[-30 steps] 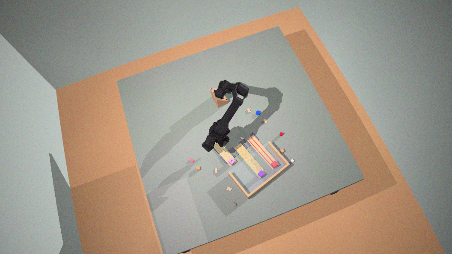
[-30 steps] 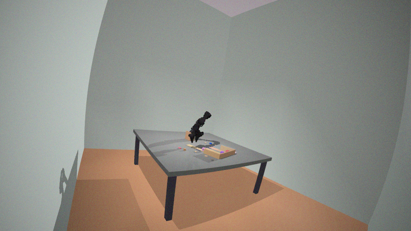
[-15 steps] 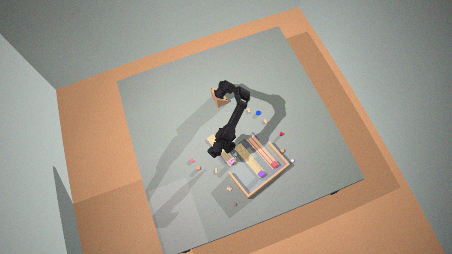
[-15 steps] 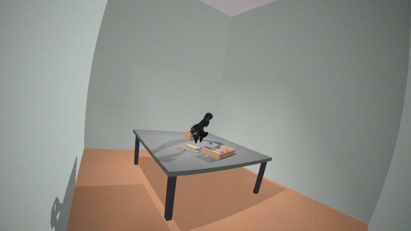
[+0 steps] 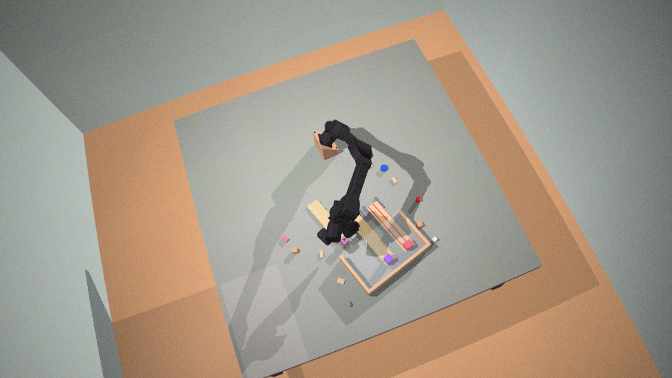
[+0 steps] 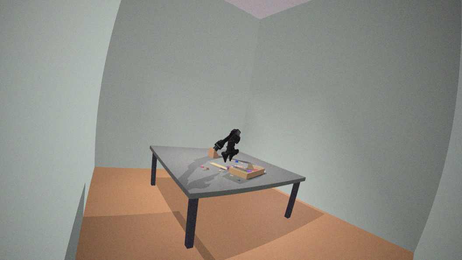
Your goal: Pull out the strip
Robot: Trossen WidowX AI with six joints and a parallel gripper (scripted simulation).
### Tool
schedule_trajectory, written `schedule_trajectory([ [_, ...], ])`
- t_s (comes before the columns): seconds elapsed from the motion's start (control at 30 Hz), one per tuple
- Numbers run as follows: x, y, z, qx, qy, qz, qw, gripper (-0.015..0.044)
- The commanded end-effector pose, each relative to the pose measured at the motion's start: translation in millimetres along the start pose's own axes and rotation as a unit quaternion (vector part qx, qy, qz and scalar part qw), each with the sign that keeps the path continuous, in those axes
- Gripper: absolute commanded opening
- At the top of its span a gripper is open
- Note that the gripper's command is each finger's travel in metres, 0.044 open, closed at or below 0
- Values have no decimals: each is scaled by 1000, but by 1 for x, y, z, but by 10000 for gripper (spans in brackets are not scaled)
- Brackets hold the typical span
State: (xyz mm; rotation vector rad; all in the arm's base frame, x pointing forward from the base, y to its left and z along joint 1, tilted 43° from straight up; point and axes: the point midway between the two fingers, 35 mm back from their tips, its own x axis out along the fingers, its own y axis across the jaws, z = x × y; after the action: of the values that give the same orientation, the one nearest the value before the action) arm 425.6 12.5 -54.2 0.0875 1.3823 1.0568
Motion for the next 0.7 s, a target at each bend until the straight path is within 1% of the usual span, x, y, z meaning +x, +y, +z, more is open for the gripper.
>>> schedule_trajectory([
  [0.0,4,-3,15,4,1,4,1000,440],
  [0.17,7,-5,29,4,0,4,1000,440],
  [0.4,15,-5,30,4,0,4,1000,256],
  [0.67,28,-5,31,4,0,5,1000,250],
])
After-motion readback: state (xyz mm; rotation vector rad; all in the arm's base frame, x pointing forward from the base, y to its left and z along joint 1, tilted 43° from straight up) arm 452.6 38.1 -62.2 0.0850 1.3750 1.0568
